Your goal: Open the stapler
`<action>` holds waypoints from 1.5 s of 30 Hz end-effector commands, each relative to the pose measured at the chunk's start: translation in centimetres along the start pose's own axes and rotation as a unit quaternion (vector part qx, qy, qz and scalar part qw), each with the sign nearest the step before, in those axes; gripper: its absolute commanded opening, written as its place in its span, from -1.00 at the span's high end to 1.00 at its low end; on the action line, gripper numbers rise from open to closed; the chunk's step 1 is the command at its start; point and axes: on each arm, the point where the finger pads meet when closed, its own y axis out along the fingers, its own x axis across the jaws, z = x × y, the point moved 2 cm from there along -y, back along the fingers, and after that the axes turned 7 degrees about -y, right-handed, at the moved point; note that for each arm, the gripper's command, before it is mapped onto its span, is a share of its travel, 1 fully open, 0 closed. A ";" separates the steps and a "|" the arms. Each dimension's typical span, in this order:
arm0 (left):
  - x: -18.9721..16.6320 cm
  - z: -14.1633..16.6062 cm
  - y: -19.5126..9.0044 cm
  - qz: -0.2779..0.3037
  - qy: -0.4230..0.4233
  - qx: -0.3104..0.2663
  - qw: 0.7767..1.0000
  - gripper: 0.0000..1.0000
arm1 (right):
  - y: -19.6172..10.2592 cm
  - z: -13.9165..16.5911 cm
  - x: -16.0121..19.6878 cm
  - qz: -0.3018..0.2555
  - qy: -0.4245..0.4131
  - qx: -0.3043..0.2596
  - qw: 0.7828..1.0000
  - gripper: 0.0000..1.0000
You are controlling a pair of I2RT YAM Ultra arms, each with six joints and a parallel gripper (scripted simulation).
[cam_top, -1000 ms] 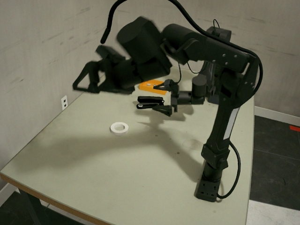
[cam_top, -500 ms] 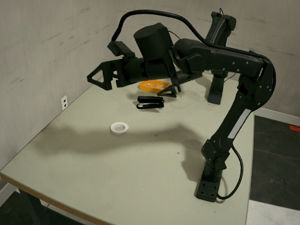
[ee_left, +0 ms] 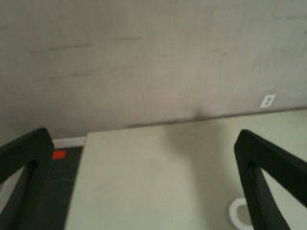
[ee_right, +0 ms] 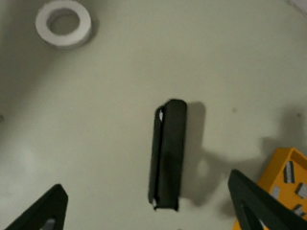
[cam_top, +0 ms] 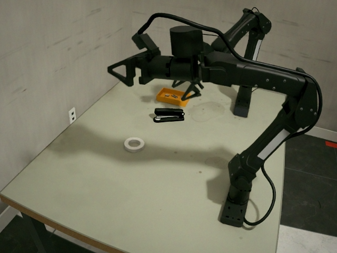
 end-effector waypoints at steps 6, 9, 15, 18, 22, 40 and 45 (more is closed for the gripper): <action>-2.7 -1.6 0.4 -0.037 -0.051 -0.079 0.995 -1.00 | -0.7 2.6 -1.6 -0.095 -0.010 0.070 0.993 -1.00; -4.0 -1.1 1.0 -0.028 -0.059 -0.078 0.995 -1.00 | -0.5 2.9 -2.7 -0.096 0.000 0.079 0.992 -1.00; -4.9 -0.4 1.3 -0.015 -0.055 -0.066 0.996 -1.00 | -0.4 2.5 -3.3 -0.084 0.008 0.072 0.994 -1.00; -4.9 -0.4 1.3 -0.015 -0.055 -0.067 0.996 -1.00 | -0.4 2.5 -3.3 -0.084 0.008 0.072 0.994 -1.00; -4.9 -0.5 1.3 -0.015 -0.055 -0.067 0.996 -1.00 | -0.4 2.5 -3.3 -0.084 0.008 0.072 0.994 -1.00; -4.7 -0.9 1.2 -0.018 -0.055 -0.072 0.996 -1.00 | -0.1 4.5 -2.9 -0.086 0.040 0.170 0.981 0.00; -4.7 -0.9 1.2 -0.018 -0.055 -0.072 0.996 -1.00 | 1.6 3.8 -2.9 -0.083 0.067 0.254 0.961 0.00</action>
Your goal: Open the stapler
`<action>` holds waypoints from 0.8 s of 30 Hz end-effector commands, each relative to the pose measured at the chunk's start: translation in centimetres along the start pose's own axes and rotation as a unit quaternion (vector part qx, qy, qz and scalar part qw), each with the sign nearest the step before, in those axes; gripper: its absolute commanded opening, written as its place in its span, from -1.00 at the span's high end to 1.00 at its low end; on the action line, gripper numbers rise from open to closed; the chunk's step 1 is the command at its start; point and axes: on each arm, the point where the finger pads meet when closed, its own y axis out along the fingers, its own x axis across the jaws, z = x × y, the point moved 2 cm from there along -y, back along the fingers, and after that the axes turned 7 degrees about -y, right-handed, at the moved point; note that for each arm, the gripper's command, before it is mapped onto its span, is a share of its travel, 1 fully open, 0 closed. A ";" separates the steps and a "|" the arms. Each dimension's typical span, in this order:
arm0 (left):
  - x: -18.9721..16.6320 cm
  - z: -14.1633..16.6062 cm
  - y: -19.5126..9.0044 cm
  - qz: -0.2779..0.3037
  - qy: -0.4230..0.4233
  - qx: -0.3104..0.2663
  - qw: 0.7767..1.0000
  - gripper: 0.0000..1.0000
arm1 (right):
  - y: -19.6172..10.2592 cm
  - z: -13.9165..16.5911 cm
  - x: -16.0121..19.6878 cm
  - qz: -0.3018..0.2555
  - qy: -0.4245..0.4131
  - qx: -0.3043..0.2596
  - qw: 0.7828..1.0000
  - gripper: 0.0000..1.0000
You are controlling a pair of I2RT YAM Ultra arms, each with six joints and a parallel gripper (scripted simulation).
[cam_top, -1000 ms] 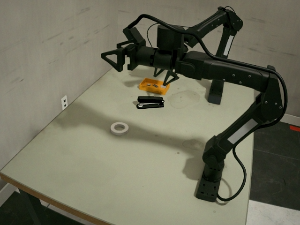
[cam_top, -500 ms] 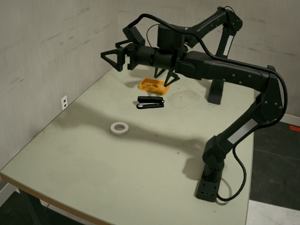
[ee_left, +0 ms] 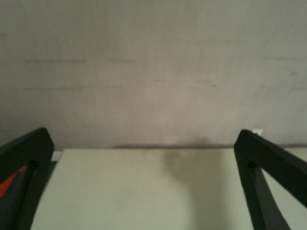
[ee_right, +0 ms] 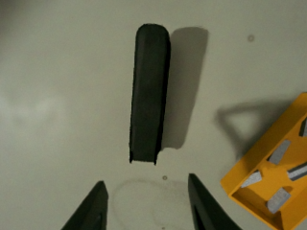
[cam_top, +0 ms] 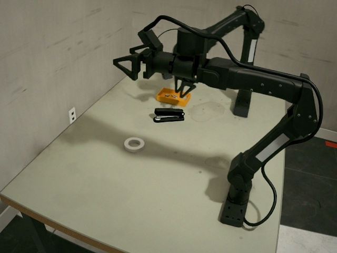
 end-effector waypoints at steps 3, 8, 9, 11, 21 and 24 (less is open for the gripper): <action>-0.1 -0.6 -0.3 -0.002 -0.003 -0.010 1.000 -1.00 | 1.4 -0.7 0.0 0.003 0.045 0.110 0.993 0.00; -0.1 -0.6 -0.3 -0.002 -0.003 -0.010 1.000 -1.00 | 2.4 -1.4 -0.1 0.007 0.058 0.144 0.988 0.00; -0.1 -0.6 -0.3 -0.002 -0.003 -0.010 1.000 -1.00 | 2.7 -1.6 -0.2 0.008 0.064 0.155 0.986 0.00; -0.1 -0.6 -0.3 -0.002 -0.003 -0.010 1.000 -1.00 | 3.3 -1.9 -0.2 0.010 0.068 0.170 0.983 0.00; -0.1 -0.6 -0.3 -0.002 -0.003 -0.010 1.000 -1.00 | 4.9 -3.4 -0.3 0.011 0.074 0.183 0.980 0.00; -0.1 -0.6 -0.3 -0.002 -0.003 -0.010 1.000 -1.00 | 5.1 -2.9 -0.3 0.011 0.074 0.188 0.979 0.00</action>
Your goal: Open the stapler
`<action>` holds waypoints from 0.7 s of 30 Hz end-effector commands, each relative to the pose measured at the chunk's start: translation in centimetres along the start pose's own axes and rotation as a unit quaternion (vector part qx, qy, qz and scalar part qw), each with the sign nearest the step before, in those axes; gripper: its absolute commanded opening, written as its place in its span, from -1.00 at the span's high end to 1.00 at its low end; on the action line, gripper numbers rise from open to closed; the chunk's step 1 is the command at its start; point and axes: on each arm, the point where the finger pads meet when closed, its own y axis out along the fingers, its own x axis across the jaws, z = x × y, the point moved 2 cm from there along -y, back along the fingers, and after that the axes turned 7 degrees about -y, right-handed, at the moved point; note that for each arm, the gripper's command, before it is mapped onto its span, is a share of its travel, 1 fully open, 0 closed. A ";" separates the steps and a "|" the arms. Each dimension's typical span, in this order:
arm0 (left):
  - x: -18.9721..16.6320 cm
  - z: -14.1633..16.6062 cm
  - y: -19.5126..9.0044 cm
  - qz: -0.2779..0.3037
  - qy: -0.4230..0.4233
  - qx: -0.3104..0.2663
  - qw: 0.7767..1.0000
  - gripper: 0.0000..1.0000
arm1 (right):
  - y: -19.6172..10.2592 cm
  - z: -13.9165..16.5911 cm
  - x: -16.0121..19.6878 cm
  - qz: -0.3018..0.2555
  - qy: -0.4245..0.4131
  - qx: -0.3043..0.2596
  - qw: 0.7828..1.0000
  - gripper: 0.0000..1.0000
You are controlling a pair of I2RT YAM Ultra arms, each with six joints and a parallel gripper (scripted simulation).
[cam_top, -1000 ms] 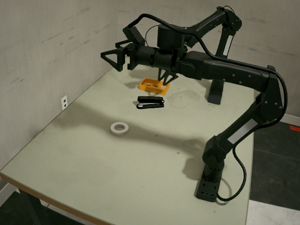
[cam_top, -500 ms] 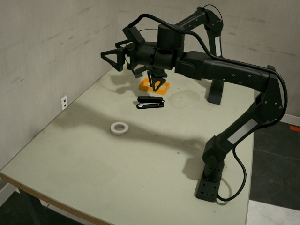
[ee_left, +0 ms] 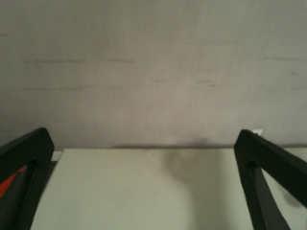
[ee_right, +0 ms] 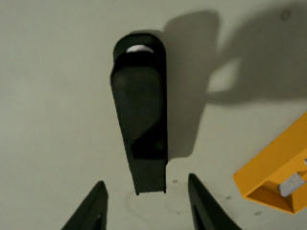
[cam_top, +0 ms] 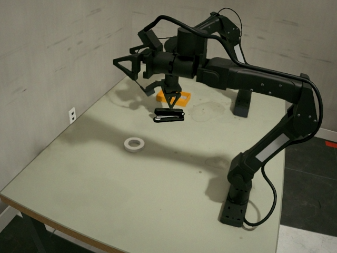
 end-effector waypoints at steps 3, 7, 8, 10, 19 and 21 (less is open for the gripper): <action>-0.1 -0.6 -0.3 -0.002 -0.003 -0.010 1.000 -1.00 | 0.2 0.0 0.2 0.003 0.002 0.005 1.000 0.00; -0.1 -0.6 -0.3 -0.002 -0.003 -0.010 1.000 -1.00 | 1.0 0.2 0.3 0.003 0.005 0.004 1.000 0.00; -0.1 -0.6 -0.3 -0.002 -0.003 -0.010 1.000 -1.00 | 1.2 0.2 0.3 0.003 0.005 0.004 1.000 0.00; -0.1 -0.6 -0.3 -0.002 -0.003 -0.010 1.000 -1.00 | 1.5 0.2 0.3 0.003 0.005 0.004 1.000 0.00; -0.1 -0.6 -0.3 -0.002 -0.003 -0.010 1.000 -1.00 | 2.5 0.2 0.3 0.003 0.004 0.004 1.000 0.00; -0.1 -0.6 -0.3 -0.002 -0.003 -0.010 1.000 -1.00 | 2.8 0.2 0.3 0.003 0.004 0.004 1.000 0.00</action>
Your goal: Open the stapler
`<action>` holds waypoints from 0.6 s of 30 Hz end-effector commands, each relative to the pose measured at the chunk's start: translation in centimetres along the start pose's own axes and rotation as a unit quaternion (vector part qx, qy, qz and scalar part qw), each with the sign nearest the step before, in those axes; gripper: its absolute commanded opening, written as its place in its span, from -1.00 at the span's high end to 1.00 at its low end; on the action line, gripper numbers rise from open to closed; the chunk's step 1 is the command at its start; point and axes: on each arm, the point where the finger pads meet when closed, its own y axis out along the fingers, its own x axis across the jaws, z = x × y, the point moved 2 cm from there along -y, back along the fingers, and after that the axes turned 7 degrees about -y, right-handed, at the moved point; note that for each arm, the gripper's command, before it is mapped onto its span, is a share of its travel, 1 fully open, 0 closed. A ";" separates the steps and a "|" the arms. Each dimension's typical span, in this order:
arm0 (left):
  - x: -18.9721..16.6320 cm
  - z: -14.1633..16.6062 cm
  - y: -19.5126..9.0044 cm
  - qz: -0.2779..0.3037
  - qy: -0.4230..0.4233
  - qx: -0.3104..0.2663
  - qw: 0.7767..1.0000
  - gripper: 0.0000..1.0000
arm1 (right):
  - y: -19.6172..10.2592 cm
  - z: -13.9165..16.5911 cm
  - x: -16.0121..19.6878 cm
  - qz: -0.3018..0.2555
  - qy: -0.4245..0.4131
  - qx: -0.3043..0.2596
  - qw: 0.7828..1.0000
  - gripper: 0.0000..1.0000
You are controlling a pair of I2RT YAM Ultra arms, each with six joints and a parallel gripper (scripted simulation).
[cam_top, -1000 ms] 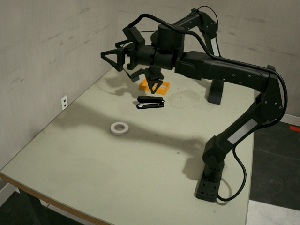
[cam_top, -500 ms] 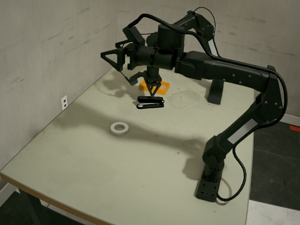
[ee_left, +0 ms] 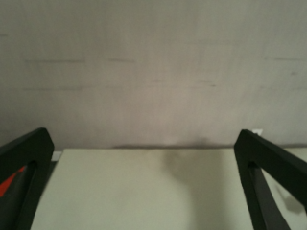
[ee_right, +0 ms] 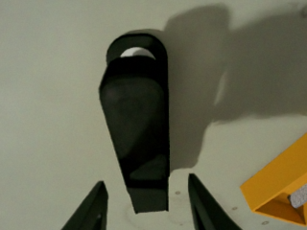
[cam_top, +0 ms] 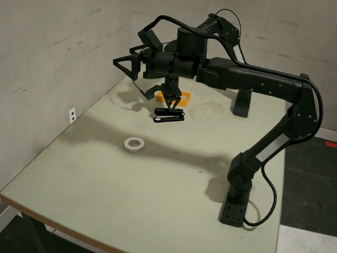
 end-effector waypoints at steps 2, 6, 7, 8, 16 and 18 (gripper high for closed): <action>-0.1 -0.6 -0.3 -0.002 -0.003 -0.010 1.000 -1.00 | 1.2 0.0 0.3 0.003 -0.001 0.000 1.000 0.00; -0.1 -0.6 -0.3 -0.002 -0.003 -0.010 1.000 -1.00 | 1.8 0.0 0.3 0.003 -0.001 0.000 1.000 0.00; -0.1 -0.6 -0.3 -0.002 -0.003 -0.010 1.000 -1.00 | 2.0 0.0 0.3 0.003 -0.001 0.000 1.000 0.00; -0.1 -0.6 -0.3 -0.002 -0.003 -0.010 1.000 -1.00 | 2.1 0.0 0.3 0.003 -0.001 0.000 1.000 0.00; -0.1 -0.6 -0.3 -0.002 -0.003 -0.010 1.000 -1.00 | 2.8 0.0 0.3 0.003 -0.001 0.000 1.000 0.00; -0.1 -0.6 -0.3 -0.002 -0.003 -0.010 1.000 -1.00 | 2.8 0.0 0.3 0.003 -0.001 0.000 1.000 0.00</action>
